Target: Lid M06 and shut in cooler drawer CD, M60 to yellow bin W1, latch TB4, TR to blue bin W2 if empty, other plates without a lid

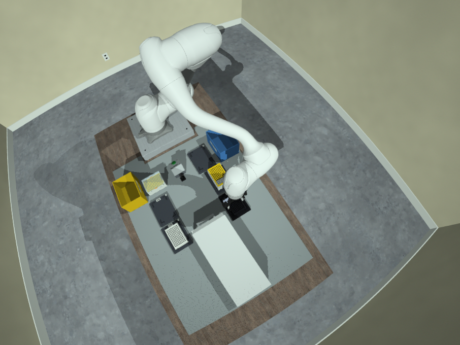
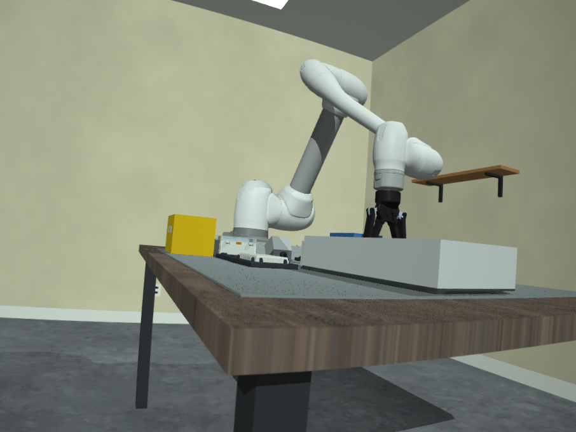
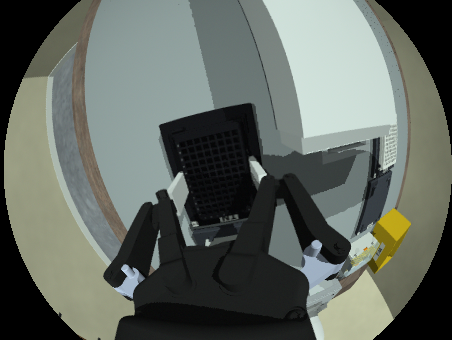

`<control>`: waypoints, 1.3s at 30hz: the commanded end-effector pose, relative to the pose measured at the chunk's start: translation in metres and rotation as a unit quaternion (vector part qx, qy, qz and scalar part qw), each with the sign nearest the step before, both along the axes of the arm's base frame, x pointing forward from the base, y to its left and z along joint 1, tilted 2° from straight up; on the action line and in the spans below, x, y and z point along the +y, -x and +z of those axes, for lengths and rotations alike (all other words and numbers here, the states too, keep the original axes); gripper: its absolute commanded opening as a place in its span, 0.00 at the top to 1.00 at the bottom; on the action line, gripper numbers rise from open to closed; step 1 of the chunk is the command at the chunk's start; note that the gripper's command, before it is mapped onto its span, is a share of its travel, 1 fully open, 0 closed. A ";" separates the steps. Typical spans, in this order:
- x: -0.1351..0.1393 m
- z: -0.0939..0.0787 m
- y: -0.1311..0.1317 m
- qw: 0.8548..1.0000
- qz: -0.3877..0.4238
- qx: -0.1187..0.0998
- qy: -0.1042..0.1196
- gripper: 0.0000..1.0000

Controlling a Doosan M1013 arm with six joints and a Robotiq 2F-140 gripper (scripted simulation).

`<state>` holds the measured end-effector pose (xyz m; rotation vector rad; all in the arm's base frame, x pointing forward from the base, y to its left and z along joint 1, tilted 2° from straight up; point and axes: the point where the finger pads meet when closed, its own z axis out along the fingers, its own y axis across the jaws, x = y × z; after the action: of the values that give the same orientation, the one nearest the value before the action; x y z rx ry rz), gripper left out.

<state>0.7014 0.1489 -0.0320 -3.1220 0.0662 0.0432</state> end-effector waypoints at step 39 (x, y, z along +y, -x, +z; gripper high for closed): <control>0.000 0.011 0.000 1.000 0.000 0.000 0.000 1.00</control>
<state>0.7016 0.1487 -0.0229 -3.1220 0.0662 0.0433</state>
